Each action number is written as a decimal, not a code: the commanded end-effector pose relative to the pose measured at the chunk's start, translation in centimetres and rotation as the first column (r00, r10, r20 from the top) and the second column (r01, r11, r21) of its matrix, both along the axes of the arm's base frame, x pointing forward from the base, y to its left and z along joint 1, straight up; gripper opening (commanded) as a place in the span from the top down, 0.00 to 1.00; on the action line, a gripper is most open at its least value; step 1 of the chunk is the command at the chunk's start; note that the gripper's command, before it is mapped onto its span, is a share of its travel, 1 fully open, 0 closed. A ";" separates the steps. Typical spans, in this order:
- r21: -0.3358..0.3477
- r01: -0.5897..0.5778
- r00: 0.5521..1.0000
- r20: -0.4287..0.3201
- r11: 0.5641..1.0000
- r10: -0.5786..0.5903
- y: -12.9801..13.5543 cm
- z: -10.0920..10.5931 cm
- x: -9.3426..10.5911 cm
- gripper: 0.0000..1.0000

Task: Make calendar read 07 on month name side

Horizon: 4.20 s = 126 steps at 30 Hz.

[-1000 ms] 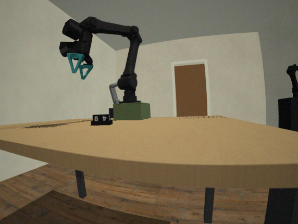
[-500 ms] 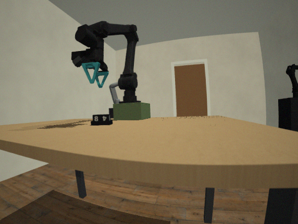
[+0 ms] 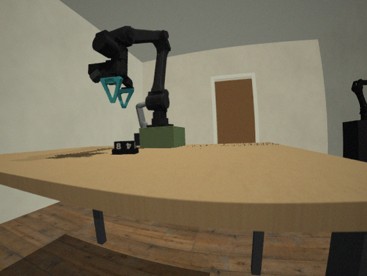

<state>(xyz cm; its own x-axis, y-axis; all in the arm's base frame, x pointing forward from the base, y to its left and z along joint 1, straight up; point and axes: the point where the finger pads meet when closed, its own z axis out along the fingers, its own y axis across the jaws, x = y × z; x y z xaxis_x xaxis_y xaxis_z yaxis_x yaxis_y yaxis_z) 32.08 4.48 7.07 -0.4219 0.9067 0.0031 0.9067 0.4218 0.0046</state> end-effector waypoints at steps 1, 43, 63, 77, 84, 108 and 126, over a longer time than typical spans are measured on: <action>-0.002 -0.028 0.999 0.019 1.000 0.029 0.2 0.2 0.3 0.00; -0.014 -0.908 0.419 0.007 0.419 0.908 0.4 -2.3 0.4 0.00; -0.017 -0.990 -0.140 0.002 -0.139 0.990 0.4 -3.3 0.4 0.00; -0.018 -0.858 -0.514 -0.002 -0.514 0.858 0.4 -4.1 0.4 0.00; -0.017 -0.728 -0.685 -0.005 -0.685 0.729 0.4 -4.5 0.3 0.00; -0.013 -0.157 -0.987 -0.009 -0.987 0.158 0.5 -5.7 0.2 0.00; -0.011 0.016 -1.000 -0.006 -1.000 -0.016 0.4 -6.0 0.0 0.54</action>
<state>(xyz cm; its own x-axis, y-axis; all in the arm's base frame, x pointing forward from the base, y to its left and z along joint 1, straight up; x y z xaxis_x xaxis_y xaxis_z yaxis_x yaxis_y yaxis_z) 32.35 4.63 1.69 0.4086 -0.9127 0.0019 -0.9126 -0.4086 -0.0139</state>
